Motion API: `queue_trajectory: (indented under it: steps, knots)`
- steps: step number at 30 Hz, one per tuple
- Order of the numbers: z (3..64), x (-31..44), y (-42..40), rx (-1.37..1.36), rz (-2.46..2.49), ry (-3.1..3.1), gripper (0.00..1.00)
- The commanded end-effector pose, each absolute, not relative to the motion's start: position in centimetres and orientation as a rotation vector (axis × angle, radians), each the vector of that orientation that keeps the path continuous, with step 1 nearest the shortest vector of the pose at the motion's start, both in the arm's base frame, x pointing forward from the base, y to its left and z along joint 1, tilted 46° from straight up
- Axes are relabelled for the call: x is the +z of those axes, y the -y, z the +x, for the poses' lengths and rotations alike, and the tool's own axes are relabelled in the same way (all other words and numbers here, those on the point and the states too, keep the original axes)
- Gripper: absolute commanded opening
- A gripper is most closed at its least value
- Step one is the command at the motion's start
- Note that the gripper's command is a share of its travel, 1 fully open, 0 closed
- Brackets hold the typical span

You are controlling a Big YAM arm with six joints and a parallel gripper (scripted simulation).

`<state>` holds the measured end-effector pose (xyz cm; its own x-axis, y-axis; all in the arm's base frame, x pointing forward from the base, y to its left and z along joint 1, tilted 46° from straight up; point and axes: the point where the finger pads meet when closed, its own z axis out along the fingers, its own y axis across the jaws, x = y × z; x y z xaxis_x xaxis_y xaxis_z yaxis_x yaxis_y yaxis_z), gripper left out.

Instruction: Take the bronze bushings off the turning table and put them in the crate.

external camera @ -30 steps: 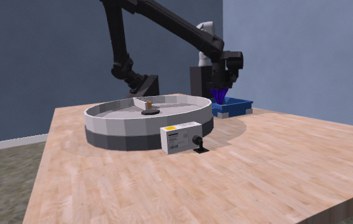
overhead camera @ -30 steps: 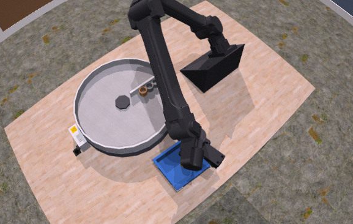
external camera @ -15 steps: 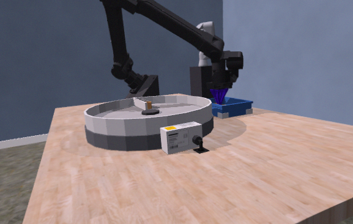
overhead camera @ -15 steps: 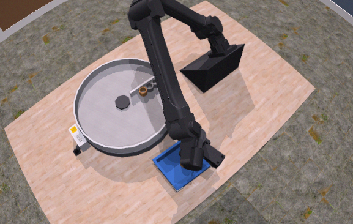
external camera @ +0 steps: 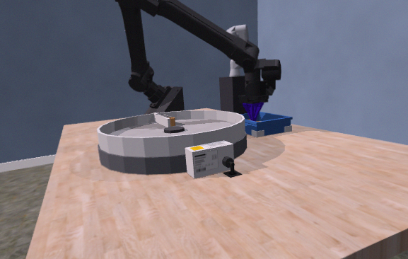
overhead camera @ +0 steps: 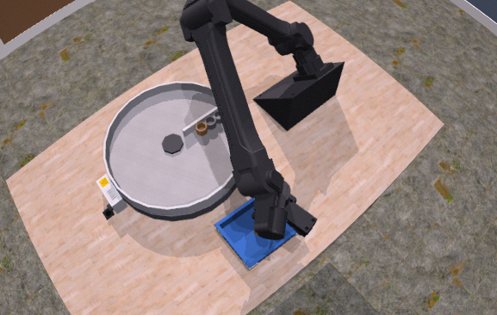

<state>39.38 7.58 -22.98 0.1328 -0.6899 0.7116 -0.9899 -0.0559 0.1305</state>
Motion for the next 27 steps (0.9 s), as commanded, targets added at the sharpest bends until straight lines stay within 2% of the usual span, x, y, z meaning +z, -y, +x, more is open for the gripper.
queue_trajectory:
  steps: [1,27]
  knots:
    - [40.65,-22.6,-7.76,0.65,1.824,1.64,0.0]
    - [41.11,-22.54,-7.98,0.656,1.827,1.649,0.0]
